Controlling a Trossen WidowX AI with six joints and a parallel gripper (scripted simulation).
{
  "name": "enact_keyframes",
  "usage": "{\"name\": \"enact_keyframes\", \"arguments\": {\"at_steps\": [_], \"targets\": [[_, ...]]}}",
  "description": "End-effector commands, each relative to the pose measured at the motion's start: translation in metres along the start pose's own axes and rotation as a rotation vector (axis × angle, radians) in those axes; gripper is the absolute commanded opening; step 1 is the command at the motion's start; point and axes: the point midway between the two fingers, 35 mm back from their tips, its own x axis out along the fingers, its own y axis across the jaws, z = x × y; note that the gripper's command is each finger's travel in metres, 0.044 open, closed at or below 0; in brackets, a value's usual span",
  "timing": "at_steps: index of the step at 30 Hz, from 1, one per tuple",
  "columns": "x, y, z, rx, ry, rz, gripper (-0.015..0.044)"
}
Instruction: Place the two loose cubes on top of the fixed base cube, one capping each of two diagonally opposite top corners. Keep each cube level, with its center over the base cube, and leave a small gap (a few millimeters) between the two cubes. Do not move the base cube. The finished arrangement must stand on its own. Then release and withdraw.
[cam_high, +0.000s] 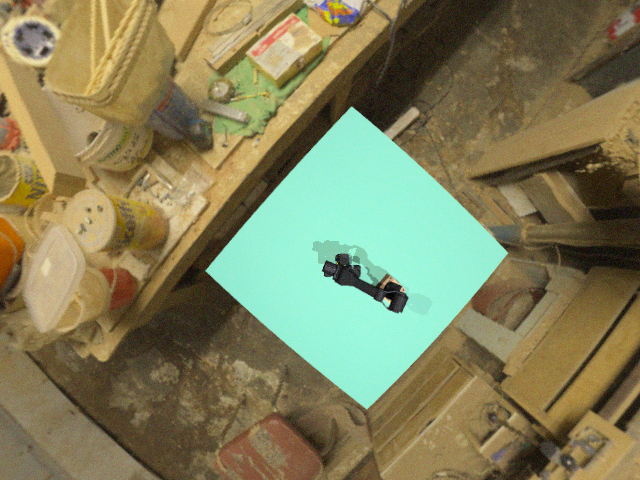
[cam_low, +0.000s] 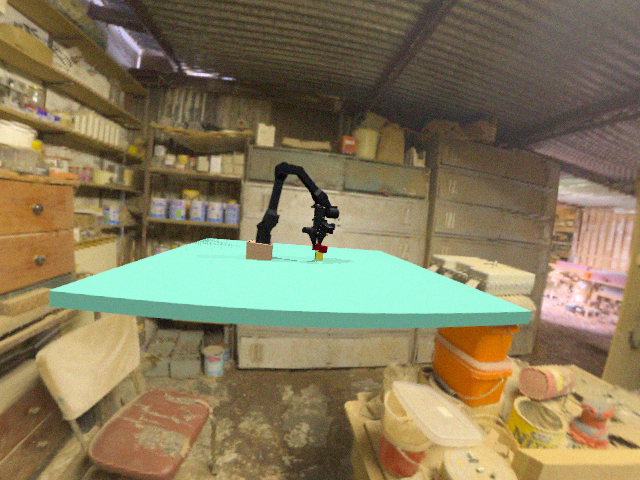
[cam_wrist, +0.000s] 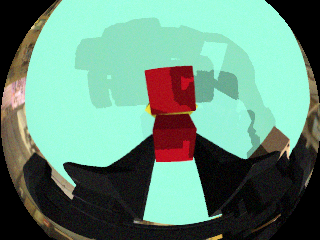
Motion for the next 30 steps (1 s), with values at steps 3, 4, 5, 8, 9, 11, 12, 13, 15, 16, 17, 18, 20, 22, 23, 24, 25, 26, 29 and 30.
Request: {"name": "enact_keyframes", "arguments": {"at_steps": [3,4,5,8,9,11,12,13,15,16,17,18,20,22,23,24,25,26,29,30], "targets": [[0.0012,-0.0004,0.0004,-0.004,-0.004,-0.002,0.0105],[0.0020,-0.0004,0.0004,-0.004,-0.004,-0.002,0.0105],[0.0024,-0.0004,0.0004,-0.005,-0.004,-0.002,0.0105],[0.0024,-0.0004,0.0004,-0.005,-0.004,-0.002,0.0105],[0.0024,-0.0004,0.0004,-0.005,-0.004,-0.002,0.0105],[0.0024,-0.0004,0.0004,-0.005,-0.004,-0.002,0.0105],[0.0024,-0.0004,0.0004,-0.005,-0.004,-0.002,0.0105],[0.0024,-0.0004,0.0004,-0.005,-0.004,-0.002,0.0105],[0.0024,-0.0004,0.0004,-0.005,-0.004,-0.002,0.0105],[0.0024,-0.0004,0.0004,-0.005,-0.004,-0.002,0.0105],[0.0024,-0.0004,0.0004,-0.005,-0.004,-0.002,0.0105],[0.0024,-0.0004,0.0004,-0.005,-0.004,-0.002,0.0131],[0.0024,-0.0004,0.0004,-0.005,-0.004,-0.002,0.0184],[0.0024,-0.0004,0.0004,-0.005,-0.004,-0.002,0.0205],[0.0024,-0.0004,0.0004,-0.005,-0.004,-0.002,0.0205],[0.0024,-0.0004,0.0004,-0.005,-0.004,-0.002,0.0205],[0.0024,-0.0004,0.0004,-0.005,-0.004,-0.002,0.0205],[0.0024,-0.0004,0.0004,-0.005,-0.004,-0.002,0.0205],[-0.0062,-0.0003,-0.0002,-0.001,0.000,-0.001,0.0205],[-0.0070,-0.0003,-0.0002,-0.001,0.000,-0.001,0.0205]]}}
